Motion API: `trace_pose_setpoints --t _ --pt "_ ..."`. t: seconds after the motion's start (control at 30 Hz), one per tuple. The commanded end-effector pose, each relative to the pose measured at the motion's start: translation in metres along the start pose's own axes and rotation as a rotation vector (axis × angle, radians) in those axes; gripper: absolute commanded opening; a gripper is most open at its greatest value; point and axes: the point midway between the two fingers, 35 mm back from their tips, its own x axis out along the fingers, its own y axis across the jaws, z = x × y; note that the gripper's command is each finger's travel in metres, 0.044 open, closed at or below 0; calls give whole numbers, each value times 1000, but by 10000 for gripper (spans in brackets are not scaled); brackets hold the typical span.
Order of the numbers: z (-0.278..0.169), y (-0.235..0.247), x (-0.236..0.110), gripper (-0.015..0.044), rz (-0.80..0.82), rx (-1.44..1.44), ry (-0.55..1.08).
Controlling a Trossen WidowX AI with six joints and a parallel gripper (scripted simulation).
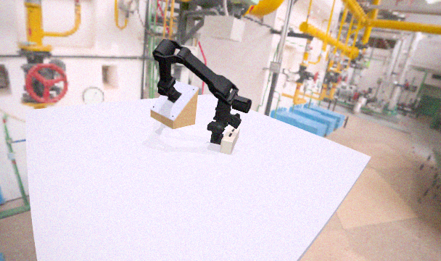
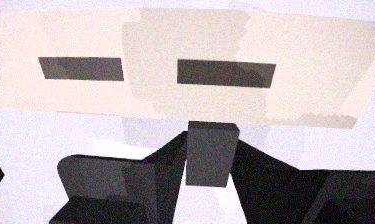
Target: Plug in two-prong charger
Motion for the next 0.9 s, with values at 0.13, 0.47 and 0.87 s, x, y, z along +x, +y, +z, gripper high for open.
trace_pose_setpoints --t 0.13,0.47,0.87 --pt "3 0 1 0 -1 2 2" --pt "7 0 0 0 -1 2 1" --pt "12 0 -1 0 -1 2 1"
